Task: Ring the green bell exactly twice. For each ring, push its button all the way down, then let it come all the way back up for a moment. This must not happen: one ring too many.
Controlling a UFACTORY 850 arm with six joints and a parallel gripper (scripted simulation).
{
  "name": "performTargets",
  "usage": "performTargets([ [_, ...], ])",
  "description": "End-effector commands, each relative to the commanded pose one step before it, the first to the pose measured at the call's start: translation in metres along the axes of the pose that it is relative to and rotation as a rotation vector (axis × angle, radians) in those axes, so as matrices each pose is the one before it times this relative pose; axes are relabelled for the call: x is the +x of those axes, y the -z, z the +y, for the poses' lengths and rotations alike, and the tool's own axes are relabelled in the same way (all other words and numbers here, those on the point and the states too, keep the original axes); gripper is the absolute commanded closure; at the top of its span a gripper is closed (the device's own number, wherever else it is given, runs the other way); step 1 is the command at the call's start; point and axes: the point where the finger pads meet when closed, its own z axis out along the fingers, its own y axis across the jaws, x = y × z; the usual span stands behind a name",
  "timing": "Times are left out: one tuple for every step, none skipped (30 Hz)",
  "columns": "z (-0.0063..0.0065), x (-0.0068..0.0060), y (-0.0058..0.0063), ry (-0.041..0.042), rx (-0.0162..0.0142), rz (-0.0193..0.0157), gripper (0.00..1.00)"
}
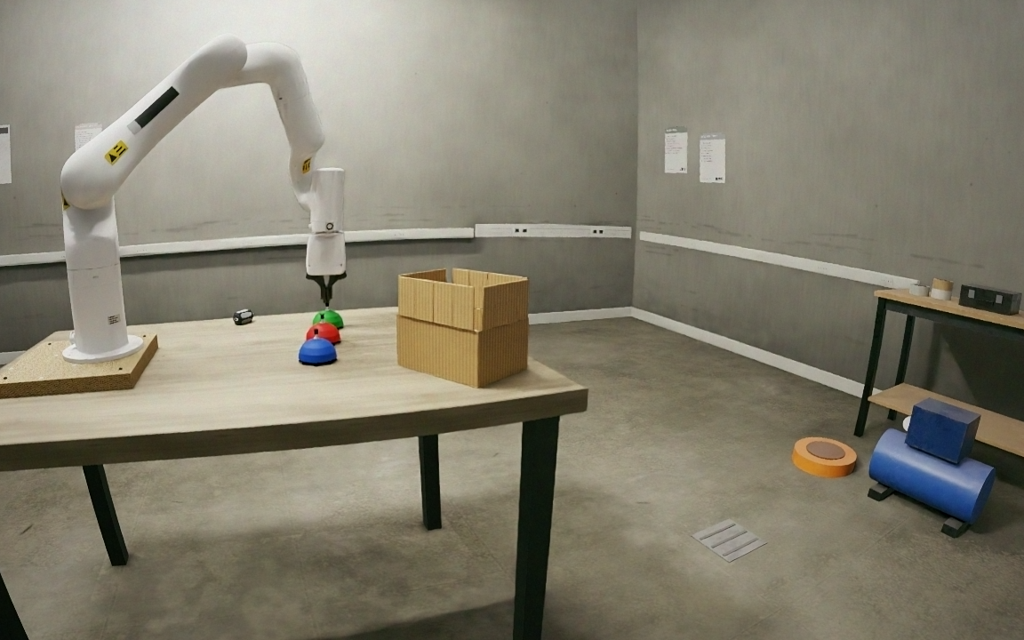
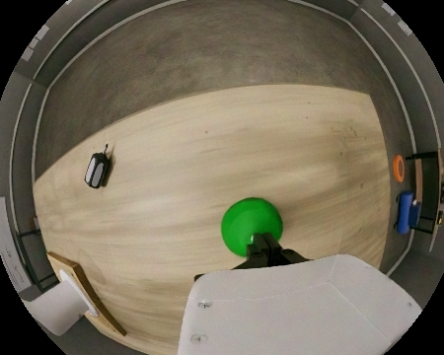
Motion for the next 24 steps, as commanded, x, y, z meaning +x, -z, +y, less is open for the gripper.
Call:
performTargets([
  [0.00083, 0.00053, 0.00099, -0.00004, -0.00183, 0.00118, 1.0],
  [0.0, 0.0, 0.0, 0.0, 0.0, 0.0, 1.0],
  [0.0, 0.0, 0.0, 0.0, 0.0, 0.0, 1.0],
  [0.0, 0.0, 0.0, 0.0, 0.0, 0.0, 1.0],
  [0.0, 0.0, 0.0, 0.0, 0.0, 0.0, 1.0],
  [0.0, 0.0, 0.0, 0.0, 0.0, 0.0, 1.0],
  [0.0, 0.0, 0.00002, 0.0, 0.0, 0.0, 1.0],
  [0.00001, 0.0, 0.0001, 0.0, 0.0, 0.0, 1.0],
  [0.00001, 0.00001, 0.00022, 0.0, 0.0, 0.0, 1.0],
  [0.00002, 0.00001, 0.00037, 0.0, 0.0, 0.0, 1.0],
  [0.00003, 0.00002, 0.00051, 0.0, 0.0, 0.0, 1.0],
  [0.00004, 0.00002, 0.00062, 0.0, 0.0, 0.0, 1.0],
  [0.00004, 0.00002, 0.00069, 0.0, 0.0, 0.0, 1.0],
  [0.00004, 0.00002, 0.00072, 0.0, 0.0, 0.0, 1.0],
  [0.0, 0.0, 0.0, 0.0, 0.0, 0.0, 1.0],
  [0.0, 0.0, 0.0, 0.0, 0.0, 0.0, 1.0],
  [0.00004, 0.00002, 0.0007, 0.0, 0.0, 0.0, 1.0],
  [0.00004, 0.00002, 0.00062, 0.0, 0.0, 0.0, 1.0],
  [0.00003, 0.00002, 0.00051, 0.0, 0.0, 0.0, 1.0],
  [0.00002, 0.00001, 0.00037, 0.0, 0.0, 0.0, 1.0],
  [0.00001, 0.00001, 0.00022, 0.0, 0.0, 0.0, 1.0],
  [0.00001, 0.0, 0.0001, 0.0, 0.0, 0.0, 1.0],
  [0.0, 0.0, 0.00002, 0.0, 0.0, 0.0, 1.0],
  [0.0, 0.0, 0.0, 0.0, 0.0, 0.0, 1.0],
])
